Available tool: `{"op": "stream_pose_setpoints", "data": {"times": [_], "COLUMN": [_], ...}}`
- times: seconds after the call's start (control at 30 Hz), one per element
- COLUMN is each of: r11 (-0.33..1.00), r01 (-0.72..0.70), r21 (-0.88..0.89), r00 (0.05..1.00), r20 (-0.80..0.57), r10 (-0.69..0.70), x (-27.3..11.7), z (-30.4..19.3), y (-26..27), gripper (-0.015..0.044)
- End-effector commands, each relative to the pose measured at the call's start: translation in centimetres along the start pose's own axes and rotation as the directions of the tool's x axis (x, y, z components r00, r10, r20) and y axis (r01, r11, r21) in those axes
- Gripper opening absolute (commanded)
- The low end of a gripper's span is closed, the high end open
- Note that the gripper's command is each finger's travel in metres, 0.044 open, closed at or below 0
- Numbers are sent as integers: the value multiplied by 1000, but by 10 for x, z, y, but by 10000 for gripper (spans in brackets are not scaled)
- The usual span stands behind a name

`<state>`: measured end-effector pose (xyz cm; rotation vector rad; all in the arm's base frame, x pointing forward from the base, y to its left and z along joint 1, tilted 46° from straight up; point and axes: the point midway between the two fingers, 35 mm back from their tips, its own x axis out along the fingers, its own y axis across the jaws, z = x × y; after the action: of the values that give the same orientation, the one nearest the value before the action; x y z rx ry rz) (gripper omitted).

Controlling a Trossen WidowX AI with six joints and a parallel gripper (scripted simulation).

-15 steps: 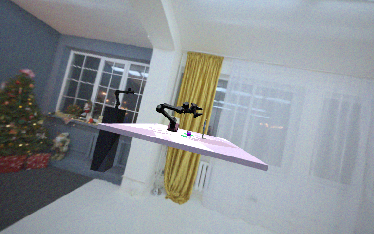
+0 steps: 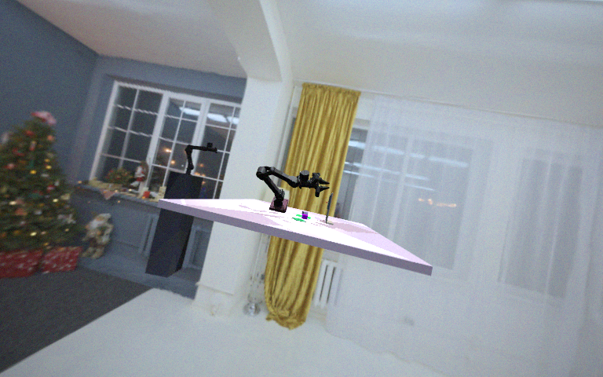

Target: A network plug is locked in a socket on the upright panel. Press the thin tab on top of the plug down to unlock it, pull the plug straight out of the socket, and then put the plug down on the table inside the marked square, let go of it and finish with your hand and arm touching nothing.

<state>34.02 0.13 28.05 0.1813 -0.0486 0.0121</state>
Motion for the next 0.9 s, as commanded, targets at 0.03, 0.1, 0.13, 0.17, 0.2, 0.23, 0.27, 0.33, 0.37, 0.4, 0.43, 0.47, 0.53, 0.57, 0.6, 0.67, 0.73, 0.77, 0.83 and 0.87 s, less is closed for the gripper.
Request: {"op": "stream_pose_setpoints", "data": {"times": [0.03,0.1,0.13,0.17,0.2,0.23,0.27,0.33,0.37,0.4,0.43,0.47,0.53,0.57,0.6,0.67,0.73,0.77,0.83,0.87], "r11": [995,991,989,986,983,980,976,968,964,959,954,949,937,931,925,911,897,889,873,865], "r01": [7,10,12,14,16,18,20,26,29,32,36,39,47,51,56,65,76,81,92,98], "r21": [97,131,148,165,182,199,216,249,265,282,298,314,345,361,376,406,436,450,478,492], "r00": [999,999,998,998,997,997,996,995,995,994,993,993,991,990,989,987,985,984,981,980], "r20": [-39,-52,-59,-65,-71,-78,-84,-97,-103,-109,-116,-122,-135,-141,-148,-160,-173,-180,-192,-199], "r10": [-3,-3,-3,-3,-3,-2,-2,-2,-1,-1,-1,-1,0,0,0,1,1,1,2,2], "x": [6,8,8,8,8,8,8,6,6,5,3,2,-1,-3,-5,-9,-13,-16,-21,-24], "z": [-37,-50,-56,-63,-69,-75,-81,-93,-99,-104,-110,-116,-127,-132,-137,-147,-157,-162,-170,-175], "y": [-3,-4,-5,-5,-5,-6,-6,-7,-7,-8,-8,-8,-9,-10,-10,-11,-11,-12,-12,-12], "gripper": [156,156,156,156,156,156,156,156,156,156,156,156,156,156,156,156,156,156,156,156]}}
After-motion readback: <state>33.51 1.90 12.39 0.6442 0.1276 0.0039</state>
